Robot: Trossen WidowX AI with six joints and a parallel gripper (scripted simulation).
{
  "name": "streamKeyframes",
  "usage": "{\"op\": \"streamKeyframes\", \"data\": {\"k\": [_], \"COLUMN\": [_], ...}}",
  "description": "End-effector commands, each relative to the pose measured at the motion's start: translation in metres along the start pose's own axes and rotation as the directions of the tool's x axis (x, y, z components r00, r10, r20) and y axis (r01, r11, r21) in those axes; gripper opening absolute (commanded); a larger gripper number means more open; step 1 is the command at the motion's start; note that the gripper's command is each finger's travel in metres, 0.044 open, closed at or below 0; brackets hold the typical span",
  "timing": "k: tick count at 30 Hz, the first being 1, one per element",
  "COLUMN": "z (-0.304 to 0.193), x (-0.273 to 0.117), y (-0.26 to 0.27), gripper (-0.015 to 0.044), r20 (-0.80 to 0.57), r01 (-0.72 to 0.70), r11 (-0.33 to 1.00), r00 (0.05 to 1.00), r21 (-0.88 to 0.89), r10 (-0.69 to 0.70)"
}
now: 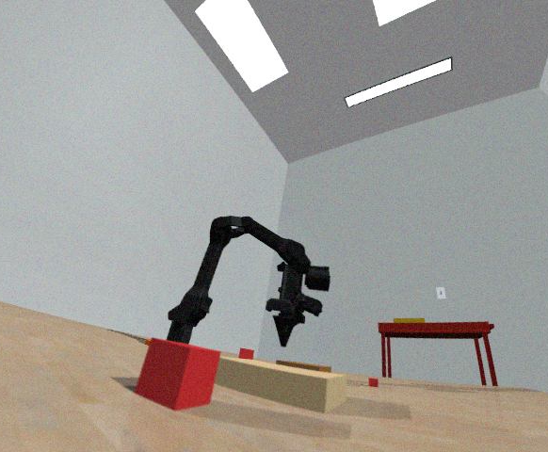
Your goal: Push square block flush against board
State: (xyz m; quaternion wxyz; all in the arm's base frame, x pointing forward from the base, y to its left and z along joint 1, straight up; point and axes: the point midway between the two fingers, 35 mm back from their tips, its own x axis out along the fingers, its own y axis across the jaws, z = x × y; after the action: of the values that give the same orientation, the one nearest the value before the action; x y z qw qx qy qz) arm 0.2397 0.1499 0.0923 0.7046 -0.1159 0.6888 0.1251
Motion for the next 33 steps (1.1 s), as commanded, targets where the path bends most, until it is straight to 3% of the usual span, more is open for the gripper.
{"op": "streamKeyframes", "data": {"k": [1, 8, 14, 33], "z": [-0.01, -0.014, -0.014, 0.009], "x": [0.0, 0.004, 0.056, 0.055], "y": [-0.006, -0.008, -0.009, -0.012], "gripper": [0.0, 0.0, 0.0, 0.0], "r20": [0.01, 0.01, 0.01, 0.012], "r01": [0.001, 0.001, 0.001, 0.001], "r11": [0.992, 0.985, 0.984, 0.984], "r00": [1.0, 1.0, 1.0, 1.0], "r21": [0.127, 0.172, 0.178, 0.178], "r10": [-0.003, -0.003, -0.003, -0.003]}}
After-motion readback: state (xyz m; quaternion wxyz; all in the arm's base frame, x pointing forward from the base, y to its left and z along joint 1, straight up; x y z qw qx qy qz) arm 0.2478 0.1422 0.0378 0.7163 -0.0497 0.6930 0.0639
